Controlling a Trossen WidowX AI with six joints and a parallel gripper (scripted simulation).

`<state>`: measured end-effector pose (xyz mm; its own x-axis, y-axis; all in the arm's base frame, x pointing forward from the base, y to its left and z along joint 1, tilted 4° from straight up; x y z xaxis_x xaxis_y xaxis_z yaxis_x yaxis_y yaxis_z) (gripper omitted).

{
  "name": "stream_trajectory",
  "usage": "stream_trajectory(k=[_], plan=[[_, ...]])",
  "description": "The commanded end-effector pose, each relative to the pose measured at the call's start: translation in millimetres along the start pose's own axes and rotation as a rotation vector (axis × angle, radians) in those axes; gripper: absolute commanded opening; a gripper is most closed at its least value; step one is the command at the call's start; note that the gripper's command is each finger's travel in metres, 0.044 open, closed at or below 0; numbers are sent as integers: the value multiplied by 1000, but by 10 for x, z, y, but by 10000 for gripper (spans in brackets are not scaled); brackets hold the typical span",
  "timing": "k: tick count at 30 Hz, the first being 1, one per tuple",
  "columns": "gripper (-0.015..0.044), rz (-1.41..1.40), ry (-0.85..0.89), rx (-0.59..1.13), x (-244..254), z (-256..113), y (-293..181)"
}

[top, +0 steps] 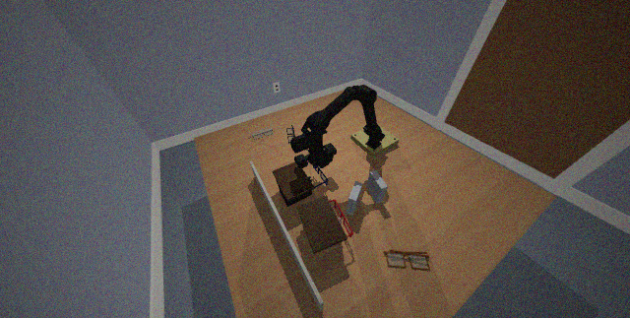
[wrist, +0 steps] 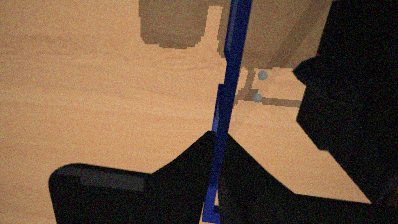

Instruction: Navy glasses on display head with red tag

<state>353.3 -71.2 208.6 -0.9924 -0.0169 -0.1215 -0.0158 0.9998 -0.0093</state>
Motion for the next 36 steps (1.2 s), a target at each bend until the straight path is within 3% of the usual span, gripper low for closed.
stream_trajectory(k=[1, 36], plan=[[0, -3, -8, -1, -70, -23, -17], [0, -4, -11, 0, -378, -11, -98]])
Point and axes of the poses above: the point midway between the two fingers, 35 mm back from their tips, its own z axis out along the fingers, its own x axis across the jaws, y = z × x, the point moved 10 cm from there along -z, back along the fingers, and after that the axes turned 15 degrees about -z, right-handed, at the moved point
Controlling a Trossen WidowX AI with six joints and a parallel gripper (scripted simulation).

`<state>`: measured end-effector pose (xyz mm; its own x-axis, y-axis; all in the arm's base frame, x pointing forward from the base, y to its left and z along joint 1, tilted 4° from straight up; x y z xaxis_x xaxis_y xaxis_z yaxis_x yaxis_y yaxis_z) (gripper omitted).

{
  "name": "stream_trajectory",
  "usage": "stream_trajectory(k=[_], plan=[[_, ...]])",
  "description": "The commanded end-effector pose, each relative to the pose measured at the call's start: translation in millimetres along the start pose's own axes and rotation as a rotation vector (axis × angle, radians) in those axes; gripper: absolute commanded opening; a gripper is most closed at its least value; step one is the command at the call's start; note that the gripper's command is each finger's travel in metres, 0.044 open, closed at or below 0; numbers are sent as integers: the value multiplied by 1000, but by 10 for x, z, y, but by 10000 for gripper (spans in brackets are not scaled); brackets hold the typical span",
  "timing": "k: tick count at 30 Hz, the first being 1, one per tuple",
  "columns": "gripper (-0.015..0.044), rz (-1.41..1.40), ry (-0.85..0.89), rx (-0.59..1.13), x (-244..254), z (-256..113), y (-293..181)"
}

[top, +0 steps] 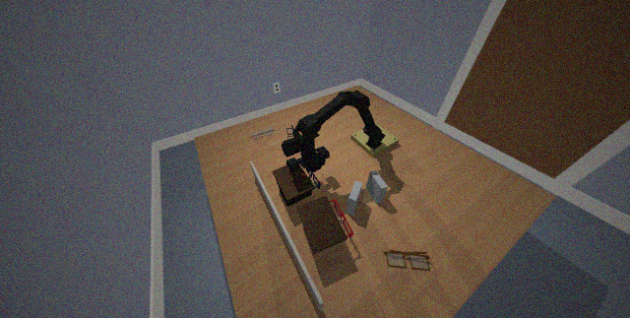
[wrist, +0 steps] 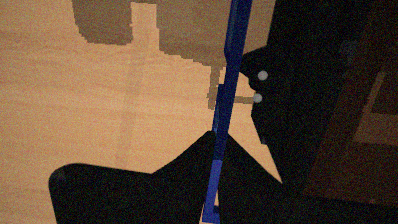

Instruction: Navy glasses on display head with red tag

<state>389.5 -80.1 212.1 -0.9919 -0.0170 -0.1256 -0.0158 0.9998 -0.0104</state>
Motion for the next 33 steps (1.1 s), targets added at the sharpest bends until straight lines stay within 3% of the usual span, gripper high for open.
stream_trajectory(k=[1, 21, 25, 33], plan=[[0, -3, -7, -2, -17, -21, -4], [0, -3, -7, -2, -15, 43, -3], [105, 0, -6, 1, -16, 29, -4], [107, 0, -6, 1, -16, 29, -4]])
Point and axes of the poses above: the point midway between the two fingers, 35 mm back from their tips, its own z axis out along the fingers, its own x axis across the jaws, y = z × x, the point moved 10 cm from there along -z, back along the fingers, and after that the axes turned 15 degrees about -z, right-handed, at the moved point
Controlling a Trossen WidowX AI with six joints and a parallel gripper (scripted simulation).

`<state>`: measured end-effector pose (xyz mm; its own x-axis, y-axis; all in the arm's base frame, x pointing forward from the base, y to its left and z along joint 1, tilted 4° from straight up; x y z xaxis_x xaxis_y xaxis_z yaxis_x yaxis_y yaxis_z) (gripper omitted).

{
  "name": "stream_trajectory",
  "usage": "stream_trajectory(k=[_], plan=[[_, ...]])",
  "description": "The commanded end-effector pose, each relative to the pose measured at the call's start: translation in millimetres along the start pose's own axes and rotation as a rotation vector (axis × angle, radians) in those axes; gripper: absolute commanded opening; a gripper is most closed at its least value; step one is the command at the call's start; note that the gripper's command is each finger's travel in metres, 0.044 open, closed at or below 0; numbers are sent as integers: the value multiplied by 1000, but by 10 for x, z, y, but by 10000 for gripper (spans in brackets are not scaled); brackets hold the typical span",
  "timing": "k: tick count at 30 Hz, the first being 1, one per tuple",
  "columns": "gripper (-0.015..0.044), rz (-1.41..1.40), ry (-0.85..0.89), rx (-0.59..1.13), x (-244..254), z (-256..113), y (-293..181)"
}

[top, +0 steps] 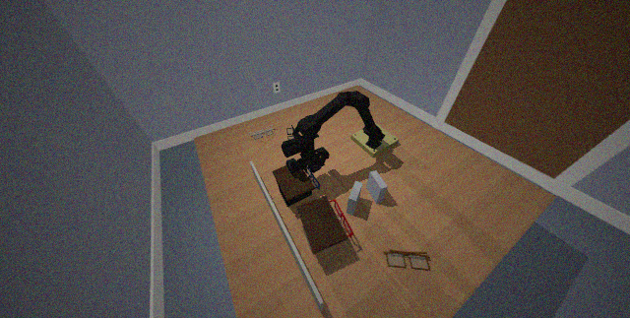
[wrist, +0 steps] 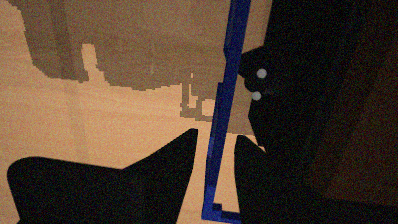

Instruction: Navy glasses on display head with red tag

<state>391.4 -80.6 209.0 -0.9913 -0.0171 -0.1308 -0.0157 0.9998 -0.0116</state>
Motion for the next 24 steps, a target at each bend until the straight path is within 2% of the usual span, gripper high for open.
stream_trajectory(k=[1, 7, 13, 24], plan=[[107, 0, 0, 0, -3, -21, 0], [107, -4, 15, 3, -11, -313, 4], [107, -4, 15, 3, 3, -317, 8], [107, -4, 18, 2, 356, -398, 101]])
Point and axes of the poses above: the point midway between the two fingers, 35 mm back from their tips, its own z axis out along the fingers, its own x axis across the jaws, y = z × x, the point moved 10 cm from there along -z, back along the fingers, and after that the axes turned 15 degrees about -z, right-handed, at the moved point
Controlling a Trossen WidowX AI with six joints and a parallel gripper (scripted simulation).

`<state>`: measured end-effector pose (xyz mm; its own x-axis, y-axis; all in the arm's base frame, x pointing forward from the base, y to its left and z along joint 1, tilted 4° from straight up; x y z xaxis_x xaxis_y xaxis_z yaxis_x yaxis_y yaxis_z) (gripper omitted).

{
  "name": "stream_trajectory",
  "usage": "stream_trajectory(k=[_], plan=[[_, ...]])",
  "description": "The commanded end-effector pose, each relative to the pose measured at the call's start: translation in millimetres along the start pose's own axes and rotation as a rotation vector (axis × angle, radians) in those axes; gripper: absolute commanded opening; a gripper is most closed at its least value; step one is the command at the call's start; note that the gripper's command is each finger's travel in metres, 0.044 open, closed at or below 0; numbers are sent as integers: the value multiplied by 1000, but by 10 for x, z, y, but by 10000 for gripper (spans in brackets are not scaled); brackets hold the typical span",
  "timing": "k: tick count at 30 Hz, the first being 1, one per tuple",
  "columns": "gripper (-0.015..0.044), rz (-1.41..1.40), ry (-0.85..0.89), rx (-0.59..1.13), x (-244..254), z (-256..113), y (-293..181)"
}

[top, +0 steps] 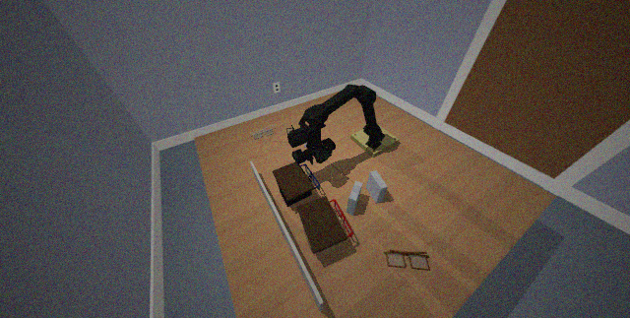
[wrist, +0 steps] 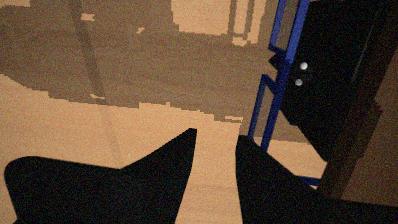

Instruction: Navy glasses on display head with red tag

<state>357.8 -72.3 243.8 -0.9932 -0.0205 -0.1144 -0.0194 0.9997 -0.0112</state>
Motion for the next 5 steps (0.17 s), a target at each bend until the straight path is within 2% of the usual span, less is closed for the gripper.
stream_trajectory(k=[1, 5], plan=[[107, 0, 2, 2, 102, -25, 27], [107, 0, 3, 2, 245, -95, 65]])
Point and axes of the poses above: the point midway between the two fingers, 35 mm back from their tips, its own z axis out along the fingers, its own x axis across the jaws, y = z × x, the point moved 10 cm from there along -z, back along the fingers, and after that the axes turned 15 degrees about -z, right-handed, at the moved point
